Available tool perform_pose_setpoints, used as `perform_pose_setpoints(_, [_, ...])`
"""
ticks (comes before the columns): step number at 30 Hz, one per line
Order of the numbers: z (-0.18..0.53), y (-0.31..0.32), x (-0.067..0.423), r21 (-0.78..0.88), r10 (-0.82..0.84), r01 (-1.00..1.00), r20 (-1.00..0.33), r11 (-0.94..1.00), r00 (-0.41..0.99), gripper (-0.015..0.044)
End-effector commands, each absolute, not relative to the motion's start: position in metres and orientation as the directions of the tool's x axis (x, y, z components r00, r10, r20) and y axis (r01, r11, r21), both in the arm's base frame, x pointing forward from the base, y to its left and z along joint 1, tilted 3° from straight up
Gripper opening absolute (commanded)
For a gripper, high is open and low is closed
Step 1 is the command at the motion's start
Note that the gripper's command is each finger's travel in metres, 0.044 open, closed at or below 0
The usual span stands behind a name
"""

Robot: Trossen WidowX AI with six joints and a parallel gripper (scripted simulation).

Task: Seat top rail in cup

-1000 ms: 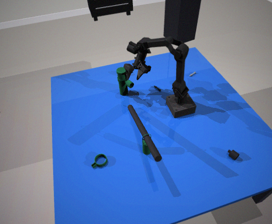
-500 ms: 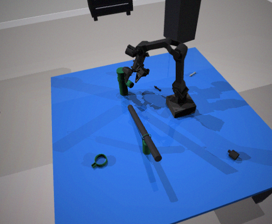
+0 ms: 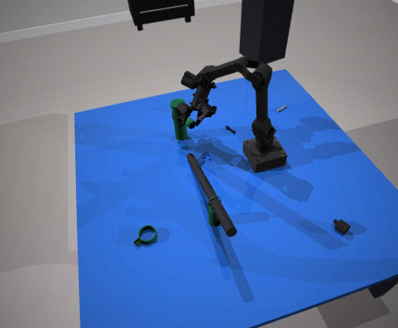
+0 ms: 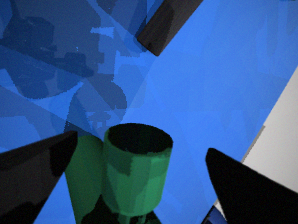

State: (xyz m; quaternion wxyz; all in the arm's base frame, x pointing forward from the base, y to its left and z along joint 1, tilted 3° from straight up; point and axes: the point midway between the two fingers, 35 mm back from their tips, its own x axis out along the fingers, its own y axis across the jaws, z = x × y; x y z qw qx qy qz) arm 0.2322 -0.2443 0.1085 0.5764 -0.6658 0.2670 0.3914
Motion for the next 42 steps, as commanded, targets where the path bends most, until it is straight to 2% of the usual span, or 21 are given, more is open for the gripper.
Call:
perform_pose_setpoints(1, [0.101,-0.242,0.234,-0.552,0.1,-0.813,-0.834,-0.186,0.543,0.044])
perform_pose_setpoints(12, [0.088,-0.239,0.242,-0.553,0.1,-0.812,-0.833,-0.186,0.544,0.044])
perform_pose_setpoints(23, [0.088,-0.239,0.242,-0.553,0.1,-0.812,-0.833,-0.186,0.544,0.0151])
perform_pose_setpoints(27, [0.088,-0.239,0.242,-0.553,0.1,-0.812,-0.833,-0.186,0.544,0.0125])
perform_pose_setpoints(32, [0.088,-0.238,0.246,-0.554,0.083,-0.818,-0.833,-0.155,0.548,0.0])
perform_pose_setpoints(42, [0.089,-0.237,0.253,-0.555,0.044,-0.827,-0.832,-0.087,0.554,0.0])
